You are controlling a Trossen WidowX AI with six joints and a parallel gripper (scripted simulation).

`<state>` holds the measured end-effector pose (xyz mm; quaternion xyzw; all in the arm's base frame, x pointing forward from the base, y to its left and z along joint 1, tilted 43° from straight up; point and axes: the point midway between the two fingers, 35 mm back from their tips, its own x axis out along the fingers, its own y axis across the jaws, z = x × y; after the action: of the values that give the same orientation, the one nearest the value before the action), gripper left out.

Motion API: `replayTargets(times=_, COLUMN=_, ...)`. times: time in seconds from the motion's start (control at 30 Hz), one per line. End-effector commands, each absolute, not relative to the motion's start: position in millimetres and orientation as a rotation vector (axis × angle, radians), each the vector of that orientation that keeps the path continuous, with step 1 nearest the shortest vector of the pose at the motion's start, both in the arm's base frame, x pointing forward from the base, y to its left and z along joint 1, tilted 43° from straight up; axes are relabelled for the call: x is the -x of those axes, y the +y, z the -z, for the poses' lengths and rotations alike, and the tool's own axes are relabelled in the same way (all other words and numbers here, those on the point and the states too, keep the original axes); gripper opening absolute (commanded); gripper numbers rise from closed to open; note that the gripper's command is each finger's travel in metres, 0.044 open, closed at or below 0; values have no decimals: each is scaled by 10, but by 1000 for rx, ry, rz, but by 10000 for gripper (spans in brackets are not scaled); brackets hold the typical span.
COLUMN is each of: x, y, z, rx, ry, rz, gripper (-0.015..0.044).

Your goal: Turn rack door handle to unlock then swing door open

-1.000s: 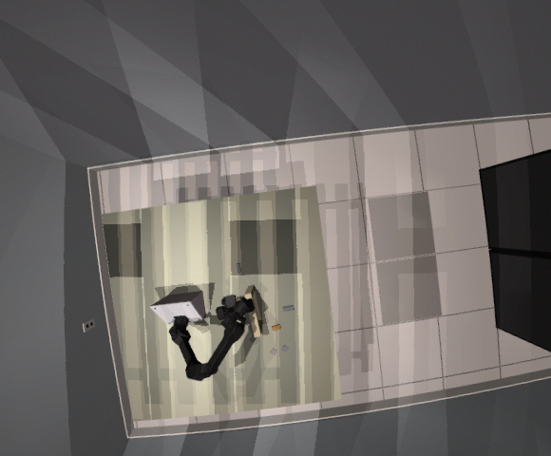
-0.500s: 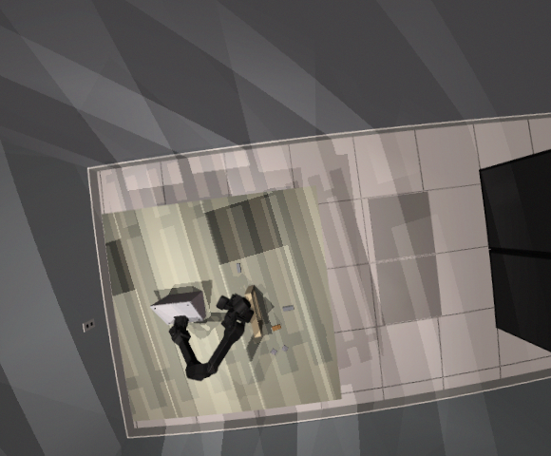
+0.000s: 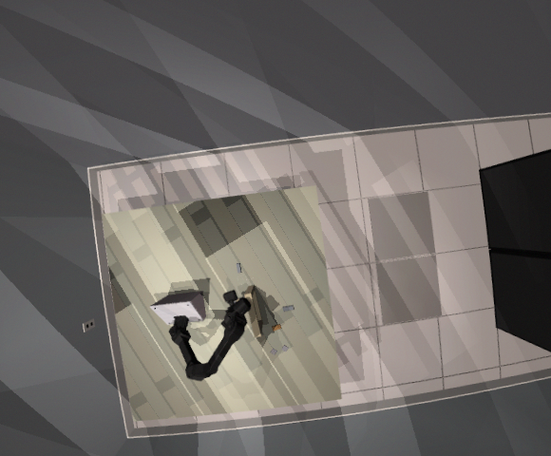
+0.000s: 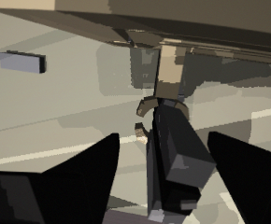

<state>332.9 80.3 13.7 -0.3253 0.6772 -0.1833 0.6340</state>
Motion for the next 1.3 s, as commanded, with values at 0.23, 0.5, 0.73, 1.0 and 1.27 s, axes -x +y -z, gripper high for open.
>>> replayTargets(times=0.23, x=-3330, y=793, z=-141, rx=346, ry=1353, rz=783, gripper=286)
replayTargets(times=0.5, x=-3330, y=793, z=-141, rx=34, ry=1165, rz=1027, gripper=286)
replayTargets(times=0.73, x=-3329, y=793, z=-141, rx=-240, ry=973, rz=1217, gripper=286)
replayTargets(times=1.0, x=-3329, y=793, z=-140, rx=-552, ry=724, rz=1404, gripper=286)
replayTargets(times=1.27, x=-3329, y=793, z=-140, rx=-725, ry=571, rz=1494, gripper=286)
